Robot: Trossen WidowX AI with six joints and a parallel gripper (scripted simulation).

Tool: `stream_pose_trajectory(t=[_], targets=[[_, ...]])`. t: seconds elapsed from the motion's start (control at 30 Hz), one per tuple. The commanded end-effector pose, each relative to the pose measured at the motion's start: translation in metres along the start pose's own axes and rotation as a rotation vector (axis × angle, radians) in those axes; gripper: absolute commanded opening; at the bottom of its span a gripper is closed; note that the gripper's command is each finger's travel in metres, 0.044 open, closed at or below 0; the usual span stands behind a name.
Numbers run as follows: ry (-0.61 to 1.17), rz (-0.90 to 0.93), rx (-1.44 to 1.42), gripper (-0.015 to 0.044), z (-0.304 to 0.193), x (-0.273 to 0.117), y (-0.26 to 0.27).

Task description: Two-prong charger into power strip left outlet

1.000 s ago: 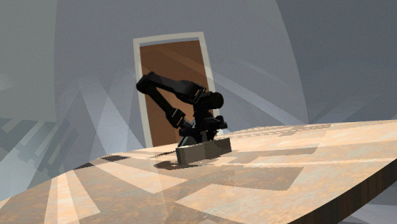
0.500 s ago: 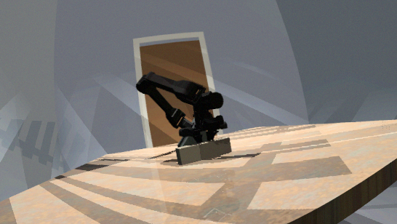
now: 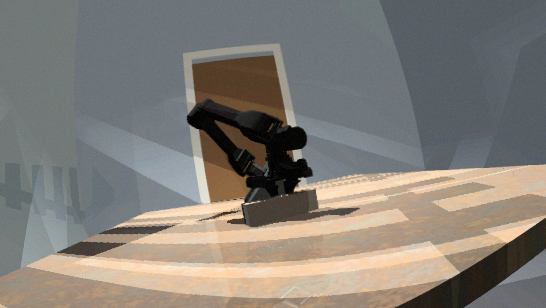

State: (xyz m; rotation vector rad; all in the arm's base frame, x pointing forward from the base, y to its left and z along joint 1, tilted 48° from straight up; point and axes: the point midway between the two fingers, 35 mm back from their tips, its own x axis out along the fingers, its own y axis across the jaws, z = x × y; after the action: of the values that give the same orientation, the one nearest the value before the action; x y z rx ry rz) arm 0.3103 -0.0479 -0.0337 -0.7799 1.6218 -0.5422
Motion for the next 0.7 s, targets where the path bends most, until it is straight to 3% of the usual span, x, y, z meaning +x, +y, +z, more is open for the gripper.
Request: stream_pose_trajectory(t=[0.0, 0.37, 0.67], targets=[[-0.012, -0.002, 0.012, 0.0, 0.0034, 0.0012, -0.0011], [0.0, 0.0, 0.0, 0.0, 0.0, 0.0001, 0.0], [0.0, 0.0, 0.0, 0.0236, 0.0, 0.0001, 0.0]])
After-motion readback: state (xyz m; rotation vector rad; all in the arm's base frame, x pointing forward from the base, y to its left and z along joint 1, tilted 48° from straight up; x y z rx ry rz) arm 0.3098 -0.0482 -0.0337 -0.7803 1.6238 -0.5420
